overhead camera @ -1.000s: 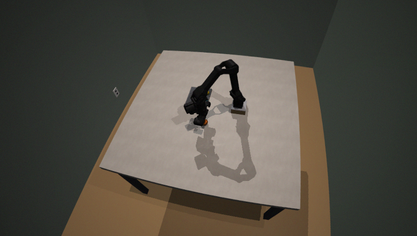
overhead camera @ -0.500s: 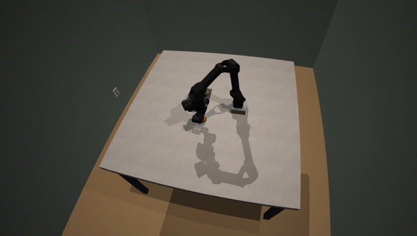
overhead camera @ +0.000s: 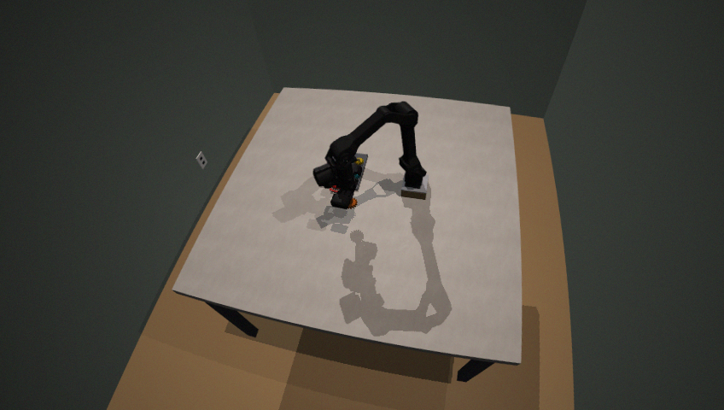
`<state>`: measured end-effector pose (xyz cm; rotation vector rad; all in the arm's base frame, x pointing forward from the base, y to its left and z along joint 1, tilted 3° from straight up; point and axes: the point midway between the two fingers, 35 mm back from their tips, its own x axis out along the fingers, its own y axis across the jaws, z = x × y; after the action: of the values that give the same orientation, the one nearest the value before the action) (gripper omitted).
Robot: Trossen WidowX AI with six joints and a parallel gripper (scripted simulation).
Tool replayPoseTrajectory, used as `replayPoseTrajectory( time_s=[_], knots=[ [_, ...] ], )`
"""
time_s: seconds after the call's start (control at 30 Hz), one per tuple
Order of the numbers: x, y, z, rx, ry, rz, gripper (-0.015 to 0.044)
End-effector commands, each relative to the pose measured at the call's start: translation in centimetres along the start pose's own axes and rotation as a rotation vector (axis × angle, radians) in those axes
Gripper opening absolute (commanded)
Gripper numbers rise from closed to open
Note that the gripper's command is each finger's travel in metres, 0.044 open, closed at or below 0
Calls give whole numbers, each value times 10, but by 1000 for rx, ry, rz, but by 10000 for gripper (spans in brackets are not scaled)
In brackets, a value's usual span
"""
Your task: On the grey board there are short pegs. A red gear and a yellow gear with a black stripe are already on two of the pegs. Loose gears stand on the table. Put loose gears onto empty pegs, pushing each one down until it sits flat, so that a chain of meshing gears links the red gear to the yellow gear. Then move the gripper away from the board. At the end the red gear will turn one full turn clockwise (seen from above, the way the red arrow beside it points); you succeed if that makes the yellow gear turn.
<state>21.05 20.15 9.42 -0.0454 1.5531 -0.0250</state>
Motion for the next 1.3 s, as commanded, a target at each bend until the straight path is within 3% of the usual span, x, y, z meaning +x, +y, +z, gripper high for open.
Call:
replayPoseTrajectory(
  time_s=[0.0, 0.73, 1.27],
  knots=[
    [-12, 1, 1, 3, -5, 12, 0],
    [-63, -5, -4, 3, -4, 11, 0],
    [-57, -22, 11, 25, -1, 14, 0]
  ],
)
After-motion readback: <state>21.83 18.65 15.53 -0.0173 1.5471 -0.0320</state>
